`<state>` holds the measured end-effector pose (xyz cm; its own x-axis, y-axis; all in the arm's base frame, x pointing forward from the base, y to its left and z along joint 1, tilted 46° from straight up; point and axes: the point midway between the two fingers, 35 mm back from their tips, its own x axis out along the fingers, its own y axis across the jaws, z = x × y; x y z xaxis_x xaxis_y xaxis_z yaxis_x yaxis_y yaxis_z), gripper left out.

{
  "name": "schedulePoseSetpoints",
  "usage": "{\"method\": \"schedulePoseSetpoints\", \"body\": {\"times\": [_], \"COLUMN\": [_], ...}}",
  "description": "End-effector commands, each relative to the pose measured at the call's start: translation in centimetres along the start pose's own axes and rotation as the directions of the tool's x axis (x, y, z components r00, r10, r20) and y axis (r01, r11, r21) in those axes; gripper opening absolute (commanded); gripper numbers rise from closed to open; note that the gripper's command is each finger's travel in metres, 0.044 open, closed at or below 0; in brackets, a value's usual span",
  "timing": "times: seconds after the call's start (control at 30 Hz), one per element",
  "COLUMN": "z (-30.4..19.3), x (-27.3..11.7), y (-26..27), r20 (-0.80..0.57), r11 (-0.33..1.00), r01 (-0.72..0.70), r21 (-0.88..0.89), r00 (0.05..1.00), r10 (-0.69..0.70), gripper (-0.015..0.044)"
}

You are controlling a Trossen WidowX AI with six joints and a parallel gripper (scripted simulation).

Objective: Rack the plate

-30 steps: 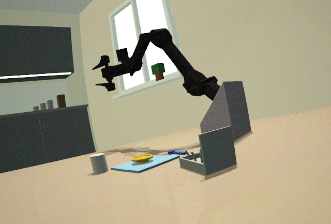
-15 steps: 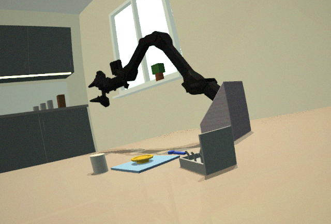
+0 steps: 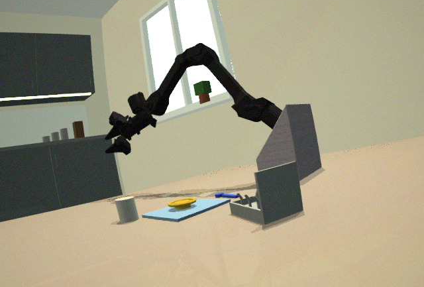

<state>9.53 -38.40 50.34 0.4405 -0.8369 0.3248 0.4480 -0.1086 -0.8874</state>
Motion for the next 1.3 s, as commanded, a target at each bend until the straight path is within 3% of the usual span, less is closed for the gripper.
{"method": "schedulePoseSetpoints", "body": {"times": [0.0,0.37,0.7,1.03,1.27], "z": [0.0,2.2,4.9,8.3,10.3], "x": [0.9,1.8,-0.5,-6.7,-13.6], "y": [3.5,14.2,24.9,35.1,40.3], "r20": [-0.029,-0.092,-0.172,-0.292,-0.402], "r11": [0.992,0.891,0.744,0.614,0.556], "r01": [-0.075,-0.279,-0.431,-0.545,-0.652], "r21": [0.103,0.357,0.511,0.571,0.514], "r00": [0.996,0.939,0.797,0.564,0.390], "r10": [0.079,0.331,0.579,0.772,0.829], "gripper": [0.0400,0.0400,0.0400,0.0400,0.0400]}}
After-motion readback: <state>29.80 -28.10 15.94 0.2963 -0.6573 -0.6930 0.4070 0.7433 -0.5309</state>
